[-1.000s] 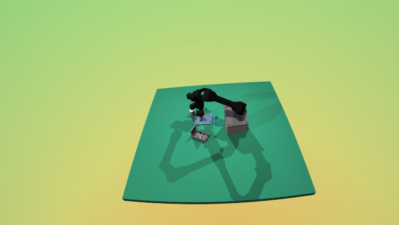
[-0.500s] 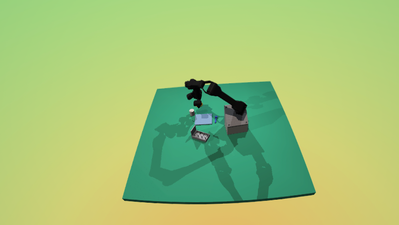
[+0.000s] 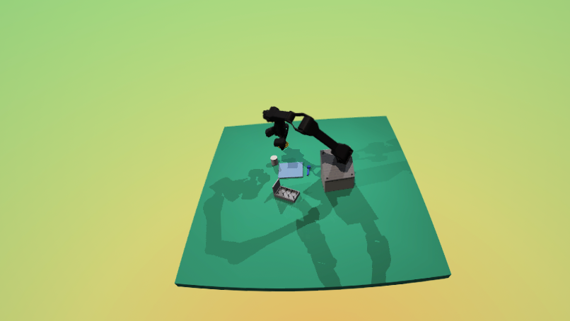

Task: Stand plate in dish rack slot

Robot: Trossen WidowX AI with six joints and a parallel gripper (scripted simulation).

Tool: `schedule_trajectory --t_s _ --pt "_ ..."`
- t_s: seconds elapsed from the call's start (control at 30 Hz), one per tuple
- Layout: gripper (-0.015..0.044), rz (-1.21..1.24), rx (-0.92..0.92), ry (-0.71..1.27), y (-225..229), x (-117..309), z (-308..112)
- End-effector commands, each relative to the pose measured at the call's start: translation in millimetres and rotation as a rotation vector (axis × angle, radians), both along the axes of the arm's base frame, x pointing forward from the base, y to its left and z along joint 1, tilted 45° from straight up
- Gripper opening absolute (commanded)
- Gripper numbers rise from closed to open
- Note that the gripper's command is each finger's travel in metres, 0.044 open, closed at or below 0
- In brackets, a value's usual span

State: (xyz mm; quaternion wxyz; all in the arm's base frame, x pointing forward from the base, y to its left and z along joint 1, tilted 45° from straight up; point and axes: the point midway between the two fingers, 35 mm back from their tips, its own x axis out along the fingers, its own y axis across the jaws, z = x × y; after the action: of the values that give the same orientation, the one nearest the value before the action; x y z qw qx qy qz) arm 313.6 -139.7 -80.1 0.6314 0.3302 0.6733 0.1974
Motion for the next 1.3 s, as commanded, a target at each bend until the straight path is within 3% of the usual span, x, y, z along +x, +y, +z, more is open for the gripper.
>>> schedule_trajectory --t_s 0.0,0.63,1.27 --pt "0.0 -0.093 -0.002 0.086 11.6 4.3 19.4" --pt "0.0 -0.571 0.001 0.537 76.7 2.6 93.0" --pt "0.0 -1.037 0.022 0.992 143.4 -26.8 150.3"
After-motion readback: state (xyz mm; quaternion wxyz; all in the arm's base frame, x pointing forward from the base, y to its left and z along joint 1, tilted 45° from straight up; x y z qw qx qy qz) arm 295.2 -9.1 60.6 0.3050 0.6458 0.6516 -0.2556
